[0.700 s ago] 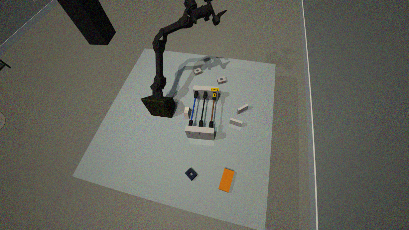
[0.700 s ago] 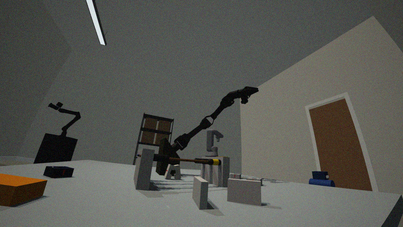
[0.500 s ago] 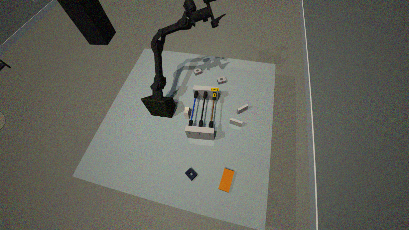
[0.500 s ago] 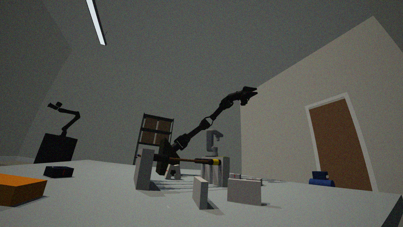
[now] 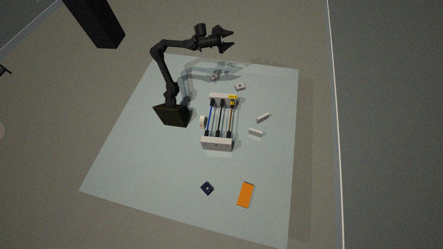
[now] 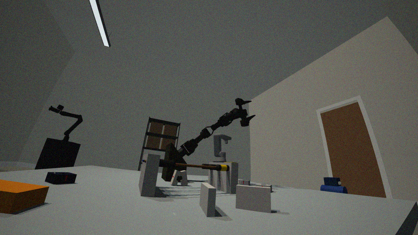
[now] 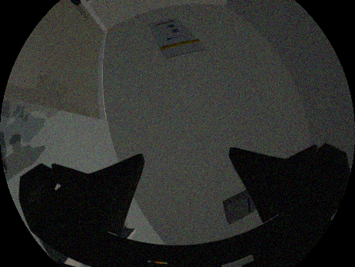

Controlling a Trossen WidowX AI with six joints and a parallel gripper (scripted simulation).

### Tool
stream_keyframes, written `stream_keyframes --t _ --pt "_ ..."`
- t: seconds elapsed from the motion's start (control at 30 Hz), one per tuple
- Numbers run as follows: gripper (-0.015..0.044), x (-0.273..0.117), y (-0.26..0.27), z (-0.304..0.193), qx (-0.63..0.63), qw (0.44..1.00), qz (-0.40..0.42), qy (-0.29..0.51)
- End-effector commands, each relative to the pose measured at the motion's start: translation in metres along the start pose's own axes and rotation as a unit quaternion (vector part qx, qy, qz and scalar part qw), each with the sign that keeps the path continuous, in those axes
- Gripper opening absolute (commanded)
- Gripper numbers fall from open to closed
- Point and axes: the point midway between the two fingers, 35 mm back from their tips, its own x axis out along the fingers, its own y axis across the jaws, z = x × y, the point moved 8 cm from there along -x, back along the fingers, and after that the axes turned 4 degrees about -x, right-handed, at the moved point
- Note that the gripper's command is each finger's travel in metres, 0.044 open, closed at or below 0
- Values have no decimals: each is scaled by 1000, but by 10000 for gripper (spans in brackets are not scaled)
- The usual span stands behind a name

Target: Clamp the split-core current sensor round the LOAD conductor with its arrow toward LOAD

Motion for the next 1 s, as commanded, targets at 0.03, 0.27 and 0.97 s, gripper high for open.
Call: stream_keyframes --t 0.03,0.27,0.97 --pt "440 -38 44 -47 166 983 -9 73" --pt "440 -58 64 -70 237 966 -20 104" --pt "440 -1 102 -194 405 728 384 398"
